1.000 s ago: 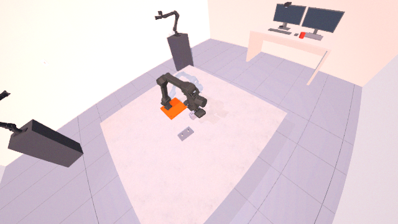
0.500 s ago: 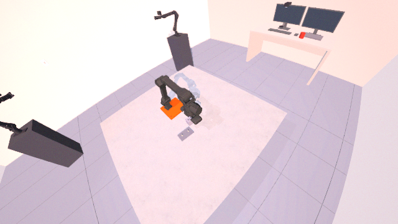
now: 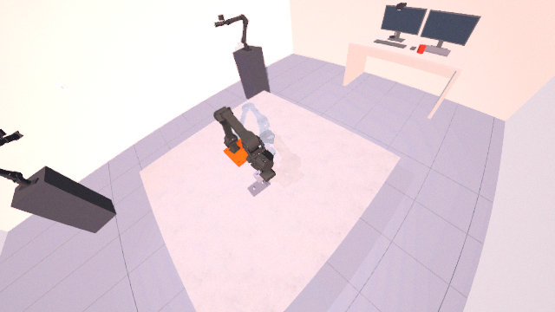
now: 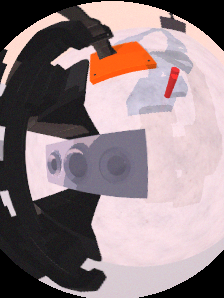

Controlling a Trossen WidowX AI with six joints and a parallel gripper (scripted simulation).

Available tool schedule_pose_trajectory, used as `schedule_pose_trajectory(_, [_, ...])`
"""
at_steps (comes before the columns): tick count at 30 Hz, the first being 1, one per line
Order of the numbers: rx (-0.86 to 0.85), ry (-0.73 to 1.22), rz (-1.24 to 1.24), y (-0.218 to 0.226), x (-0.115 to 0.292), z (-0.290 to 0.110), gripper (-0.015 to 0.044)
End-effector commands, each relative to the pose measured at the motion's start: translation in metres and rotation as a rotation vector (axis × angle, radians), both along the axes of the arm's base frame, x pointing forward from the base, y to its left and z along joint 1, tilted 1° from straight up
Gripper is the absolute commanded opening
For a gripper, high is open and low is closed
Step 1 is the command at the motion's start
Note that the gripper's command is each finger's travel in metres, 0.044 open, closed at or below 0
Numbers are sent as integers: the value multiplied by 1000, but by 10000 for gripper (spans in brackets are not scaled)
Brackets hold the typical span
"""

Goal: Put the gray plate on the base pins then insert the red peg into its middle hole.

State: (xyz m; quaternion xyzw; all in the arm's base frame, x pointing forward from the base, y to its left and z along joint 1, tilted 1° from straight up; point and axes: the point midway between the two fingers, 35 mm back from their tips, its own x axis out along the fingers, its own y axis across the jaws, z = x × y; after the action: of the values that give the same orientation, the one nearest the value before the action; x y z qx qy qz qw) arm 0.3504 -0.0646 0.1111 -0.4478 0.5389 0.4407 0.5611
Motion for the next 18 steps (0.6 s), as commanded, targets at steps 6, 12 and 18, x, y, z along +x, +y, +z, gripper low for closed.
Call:
schedule_pose_trajectory(6, [-8, 3, -1, -28, -9, -15, 0])
schedule_pose_trajectory(12, [-11, 4, -3, -44, -16, -24, 0])
schedule_pose_trajectory(18, [-12, 4, -3, -48, -18, -26, 0])
